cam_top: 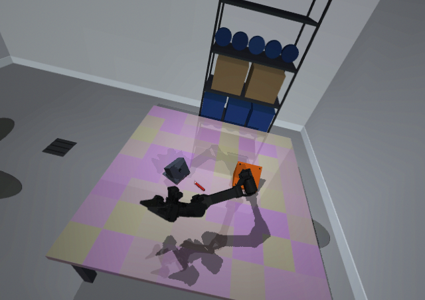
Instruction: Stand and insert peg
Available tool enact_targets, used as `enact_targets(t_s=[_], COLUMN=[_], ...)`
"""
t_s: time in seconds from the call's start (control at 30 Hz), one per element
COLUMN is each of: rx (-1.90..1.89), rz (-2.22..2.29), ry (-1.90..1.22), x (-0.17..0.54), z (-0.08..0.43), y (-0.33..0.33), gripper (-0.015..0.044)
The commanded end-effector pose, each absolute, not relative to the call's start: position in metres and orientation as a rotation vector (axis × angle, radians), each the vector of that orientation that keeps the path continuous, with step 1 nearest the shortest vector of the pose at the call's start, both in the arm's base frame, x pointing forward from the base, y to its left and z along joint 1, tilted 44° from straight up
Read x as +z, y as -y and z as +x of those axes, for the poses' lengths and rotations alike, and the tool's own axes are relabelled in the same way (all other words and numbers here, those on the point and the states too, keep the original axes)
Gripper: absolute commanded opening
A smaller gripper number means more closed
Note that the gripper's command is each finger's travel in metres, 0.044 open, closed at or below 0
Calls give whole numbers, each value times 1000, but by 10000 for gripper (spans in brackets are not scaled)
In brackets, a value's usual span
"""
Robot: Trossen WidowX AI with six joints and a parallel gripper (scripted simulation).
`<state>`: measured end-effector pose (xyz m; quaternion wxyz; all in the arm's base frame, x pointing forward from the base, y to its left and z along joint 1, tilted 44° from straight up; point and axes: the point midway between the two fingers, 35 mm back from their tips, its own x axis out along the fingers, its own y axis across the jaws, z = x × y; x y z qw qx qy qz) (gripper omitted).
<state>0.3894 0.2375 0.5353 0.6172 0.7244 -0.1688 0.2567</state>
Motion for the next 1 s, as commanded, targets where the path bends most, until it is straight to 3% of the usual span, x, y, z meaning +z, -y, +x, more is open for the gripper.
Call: enact_targets(t_s=[0.0, 0.97], rx=[548, 322], rz=[1560, 856], ry=[323, -360], x=[517, 322], z=[405, 471], y=[-241, -228], gripper=[440, 440])
